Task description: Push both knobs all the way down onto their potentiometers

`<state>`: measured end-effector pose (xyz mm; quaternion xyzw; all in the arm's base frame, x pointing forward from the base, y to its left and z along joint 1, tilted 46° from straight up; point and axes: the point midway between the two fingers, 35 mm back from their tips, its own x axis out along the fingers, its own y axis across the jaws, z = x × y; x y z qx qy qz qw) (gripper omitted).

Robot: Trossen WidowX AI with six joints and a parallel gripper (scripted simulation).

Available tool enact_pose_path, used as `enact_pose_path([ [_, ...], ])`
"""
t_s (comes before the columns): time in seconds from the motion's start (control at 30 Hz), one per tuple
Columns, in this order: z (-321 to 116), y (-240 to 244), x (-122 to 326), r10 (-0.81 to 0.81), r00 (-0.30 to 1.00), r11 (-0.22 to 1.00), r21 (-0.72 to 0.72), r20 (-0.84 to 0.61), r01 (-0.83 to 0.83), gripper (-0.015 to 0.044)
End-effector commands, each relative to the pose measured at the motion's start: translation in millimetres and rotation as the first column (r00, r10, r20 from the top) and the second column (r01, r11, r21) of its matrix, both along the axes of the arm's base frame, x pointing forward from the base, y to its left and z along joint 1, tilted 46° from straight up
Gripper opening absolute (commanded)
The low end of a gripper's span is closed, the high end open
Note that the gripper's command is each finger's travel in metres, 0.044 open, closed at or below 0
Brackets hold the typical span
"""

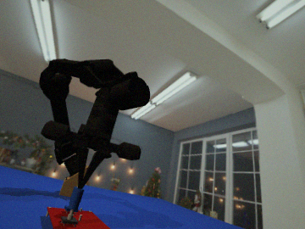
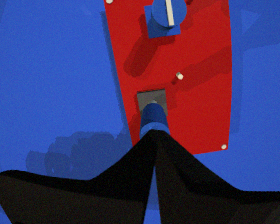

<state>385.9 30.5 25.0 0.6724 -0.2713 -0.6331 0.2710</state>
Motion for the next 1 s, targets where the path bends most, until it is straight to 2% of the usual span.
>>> enact_pose_path([
  [0.0,-5.2,-8.1,0.9,-0.008,1.0,1.0,-0.008,-0.001,0.008,0.0],
  [0.97,-7.5,-10.4,1.1,-0.008,1.0,1.0,-0.008,-0.001,0.008,0.0],
])
